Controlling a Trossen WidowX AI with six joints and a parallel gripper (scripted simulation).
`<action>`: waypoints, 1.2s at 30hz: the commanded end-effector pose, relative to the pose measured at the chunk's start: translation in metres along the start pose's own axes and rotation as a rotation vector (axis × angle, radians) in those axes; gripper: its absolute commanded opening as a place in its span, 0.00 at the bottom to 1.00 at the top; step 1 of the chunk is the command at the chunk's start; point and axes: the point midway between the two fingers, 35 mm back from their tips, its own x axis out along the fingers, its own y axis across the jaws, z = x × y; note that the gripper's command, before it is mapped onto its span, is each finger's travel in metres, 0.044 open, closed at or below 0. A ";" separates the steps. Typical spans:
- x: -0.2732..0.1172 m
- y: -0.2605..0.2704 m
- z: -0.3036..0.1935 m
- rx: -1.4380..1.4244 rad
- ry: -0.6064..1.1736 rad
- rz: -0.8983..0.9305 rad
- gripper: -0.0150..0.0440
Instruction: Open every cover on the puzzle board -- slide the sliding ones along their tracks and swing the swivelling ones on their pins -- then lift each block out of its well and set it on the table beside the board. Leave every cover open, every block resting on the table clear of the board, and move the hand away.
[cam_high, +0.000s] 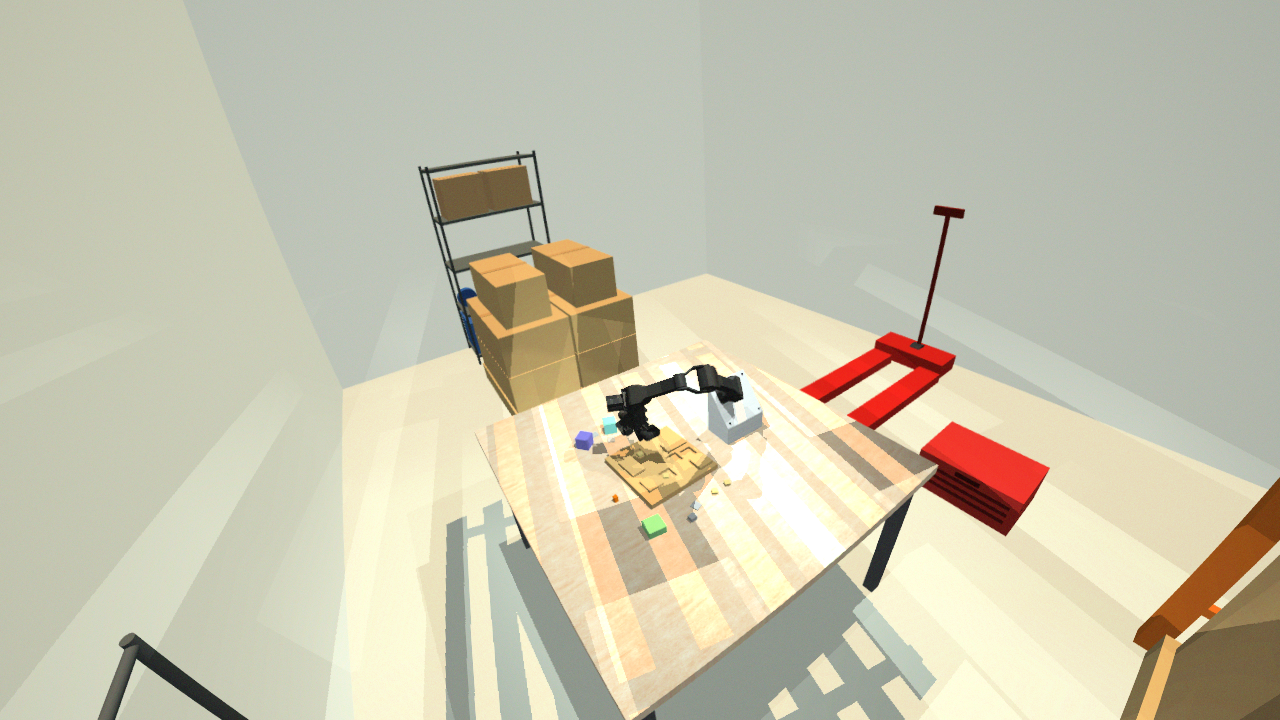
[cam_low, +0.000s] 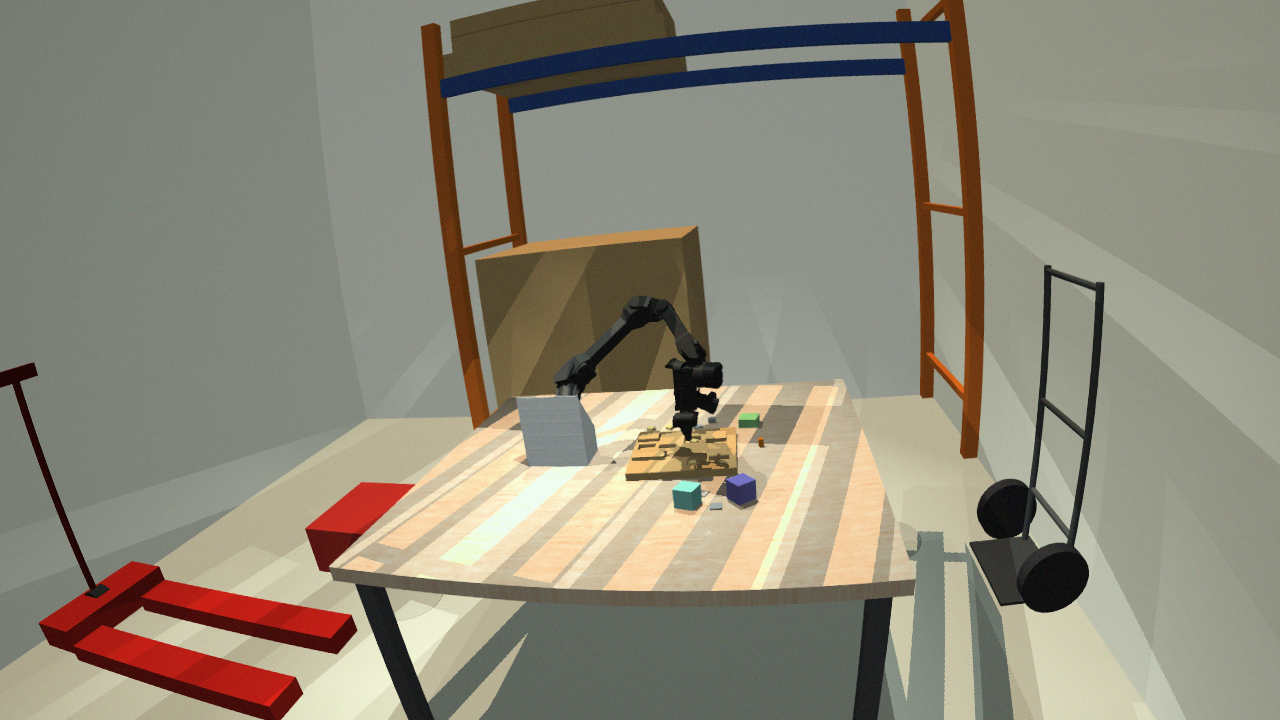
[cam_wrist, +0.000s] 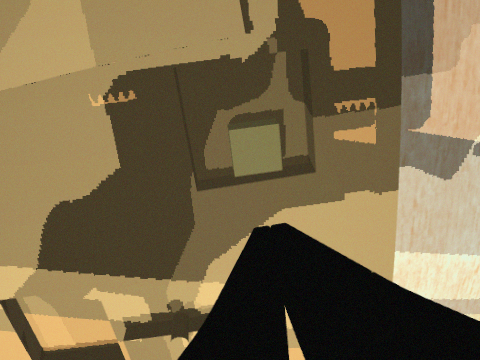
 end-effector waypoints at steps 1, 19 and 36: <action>-0.001 -0.004 0.005 0.016 -0.011 0.007 0.25; 0.049 -0.004 0.004 0.016 -0.011 0.010 0.25; 0.060 -0.003 0.005 0.016 -0.011 0.010 0.25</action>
